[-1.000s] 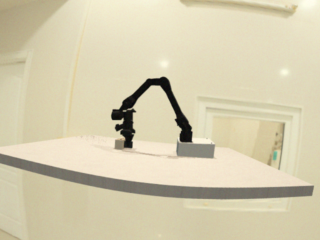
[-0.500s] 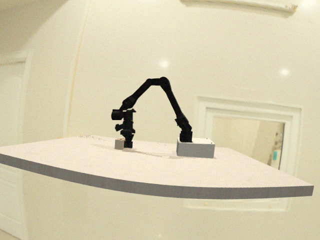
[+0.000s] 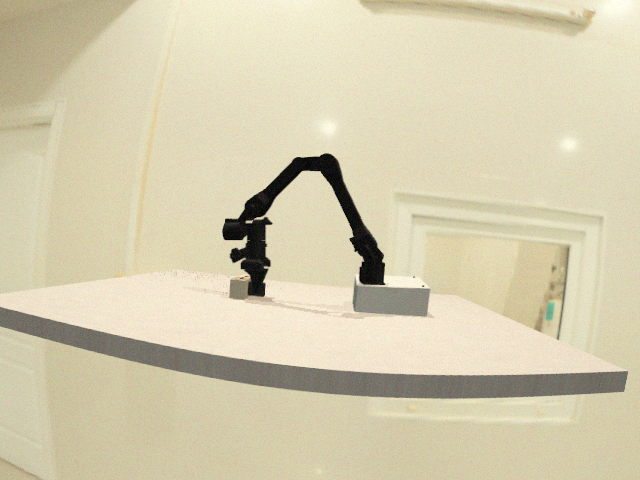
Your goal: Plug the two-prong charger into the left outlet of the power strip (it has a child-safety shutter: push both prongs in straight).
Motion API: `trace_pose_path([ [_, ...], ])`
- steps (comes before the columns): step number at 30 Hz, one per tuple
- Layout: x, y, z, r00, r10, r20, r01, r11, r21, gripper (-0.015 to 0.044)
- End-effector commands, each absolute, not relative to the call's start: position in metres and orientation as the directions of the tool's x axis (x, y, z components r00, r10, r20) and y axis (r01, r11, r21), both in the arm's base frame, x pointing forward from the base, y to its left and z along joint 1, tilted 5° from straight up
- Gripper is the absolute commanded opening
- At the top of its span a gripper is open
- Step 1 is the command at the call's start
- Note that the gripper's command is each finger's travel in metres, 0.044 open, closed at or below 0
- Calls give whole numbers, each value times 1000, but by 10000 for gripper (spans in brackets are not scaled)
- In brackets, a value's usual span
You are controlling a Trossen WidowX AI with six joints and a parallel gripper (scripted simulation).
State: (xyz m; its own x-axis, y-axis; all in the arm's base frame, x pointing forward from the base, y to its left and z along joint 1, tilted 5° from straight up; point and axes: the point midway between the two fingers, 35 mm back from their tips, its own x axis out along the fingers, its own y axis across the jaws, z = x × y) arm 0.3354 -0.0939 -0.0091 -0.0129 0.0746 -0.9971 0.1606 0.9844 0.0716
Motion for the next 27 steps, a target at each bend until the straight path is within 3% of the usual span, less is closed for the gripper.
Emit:
trace_pose_path([
  [1,342,-95,-7,11,71,-997,158,985,72,0],
  [27,343,-95,-6,11,71,-997,158,985,72,0],
])
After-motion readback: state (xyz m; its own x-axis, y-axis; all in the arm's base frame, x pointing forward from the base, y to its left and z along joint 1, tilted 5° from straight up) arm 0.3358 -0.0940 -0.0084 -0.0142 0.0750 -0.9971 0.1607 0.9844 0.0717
